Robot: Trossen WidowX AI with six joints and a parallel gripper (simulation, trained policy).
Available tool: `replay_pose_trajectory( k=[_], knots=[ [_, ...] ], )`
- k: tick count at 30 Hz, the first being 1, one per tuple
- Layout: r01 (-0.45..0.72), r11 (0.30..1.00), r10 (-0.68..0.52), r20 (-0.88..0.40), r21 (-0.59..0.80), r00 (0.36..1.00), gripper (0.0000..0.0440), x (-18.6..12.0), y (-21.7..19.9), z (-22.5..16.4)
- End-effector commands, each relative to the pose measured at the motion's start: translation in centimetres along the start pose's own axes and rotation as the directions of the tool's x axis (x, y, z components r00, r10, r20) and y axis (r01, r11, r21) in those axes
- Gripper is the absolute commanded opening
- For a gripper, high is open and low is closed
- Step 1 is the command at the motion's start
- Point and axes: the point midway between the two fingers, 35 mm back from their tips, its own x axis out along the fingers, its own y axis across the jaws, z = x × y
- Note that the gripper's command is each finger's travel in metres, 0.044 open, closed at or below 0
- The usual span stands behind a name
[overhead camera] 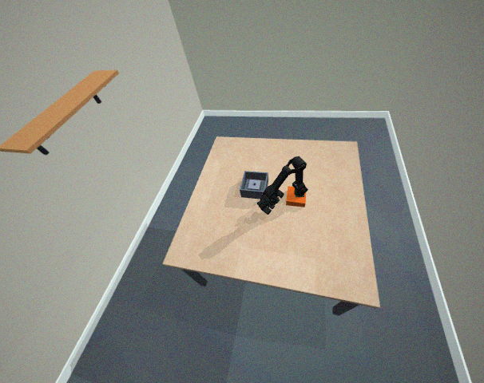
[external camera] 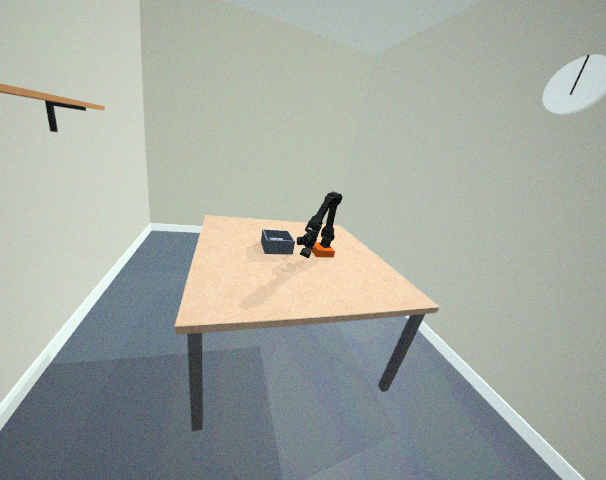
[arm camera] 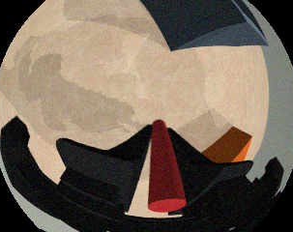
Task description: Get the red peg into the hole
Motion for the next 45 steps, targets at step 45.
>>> replay_pose_trajectory(
  k=[45],
  knots=[
    [-0.076,0.956,0.024,0.184,0.282,0.983,0.0000,-4.1,-6.0,20.0]
  ],
)
